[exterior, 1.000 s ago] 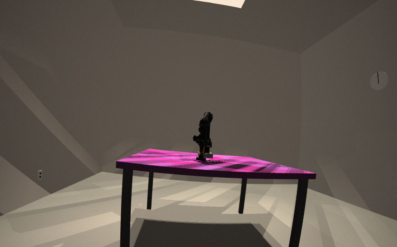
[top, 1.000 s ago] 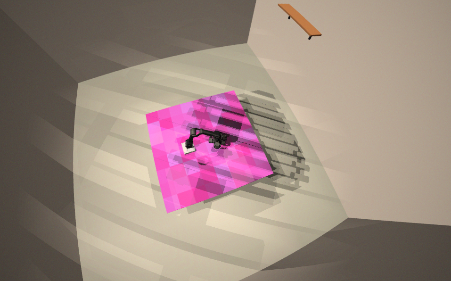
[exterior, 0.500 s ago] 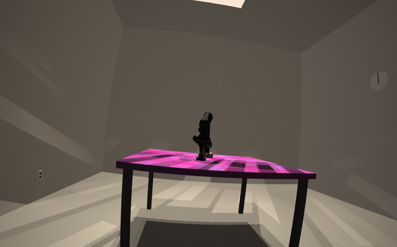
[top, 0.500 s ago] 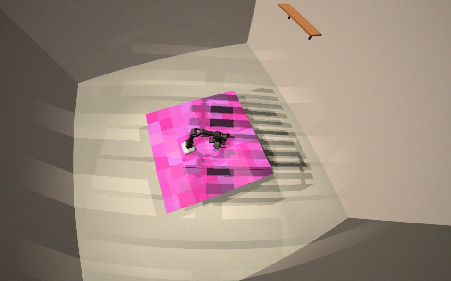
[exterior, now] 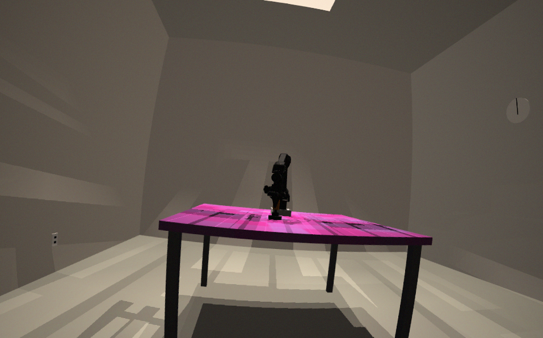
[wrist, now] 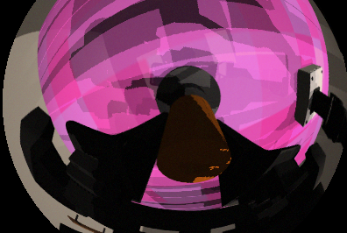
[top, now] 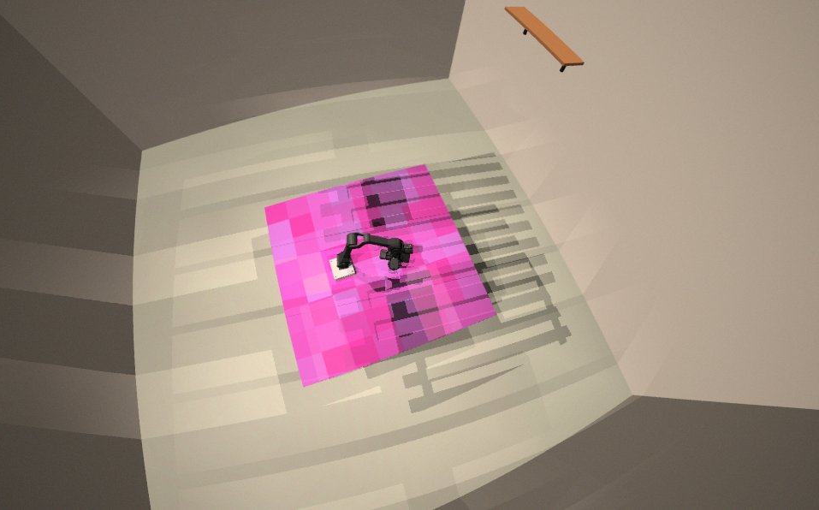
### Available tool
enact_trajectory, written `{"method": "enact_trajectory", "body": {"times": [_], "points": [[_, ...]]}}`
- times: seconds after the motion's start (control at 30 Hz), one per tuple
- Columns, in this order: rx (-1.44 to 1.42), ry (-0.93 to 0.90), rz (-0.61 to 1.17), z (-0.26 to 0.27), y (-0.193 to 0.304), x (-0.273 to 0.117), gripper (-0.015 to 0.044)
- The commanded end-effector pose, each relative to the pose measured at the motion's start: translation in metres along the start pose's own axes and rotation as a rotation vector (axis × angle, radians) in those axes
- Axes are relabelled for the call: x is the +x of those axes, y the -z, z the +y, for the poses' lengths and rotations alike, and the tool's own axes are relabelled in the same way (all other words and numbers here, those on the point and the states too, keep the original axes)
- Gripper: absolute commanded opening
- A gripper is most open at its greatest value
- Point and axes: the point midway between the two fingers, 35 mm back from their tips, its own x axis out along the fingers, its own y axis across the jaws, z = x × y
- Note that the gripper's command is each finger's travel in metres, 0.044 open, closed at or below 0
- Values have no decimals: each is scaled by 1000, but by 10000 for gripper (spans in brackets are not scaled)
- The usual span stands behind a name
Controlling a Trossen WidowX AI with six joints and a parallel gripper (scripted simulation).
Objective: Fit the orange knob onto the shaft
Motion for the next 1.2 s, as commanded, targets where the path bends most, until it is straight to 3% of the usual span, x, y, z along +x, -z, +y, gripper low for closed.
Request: {"method": "enact_trajectory", "body": {"times": [0.0,0.17,0.83,1.17], "points": [[30,-8,1,1,0,-4,0],[203,-8,2,-2,-1,-5,0],[214,-8,2,-2,-1,-3,0],[423,-8,3,3,0,-3,0]]}}
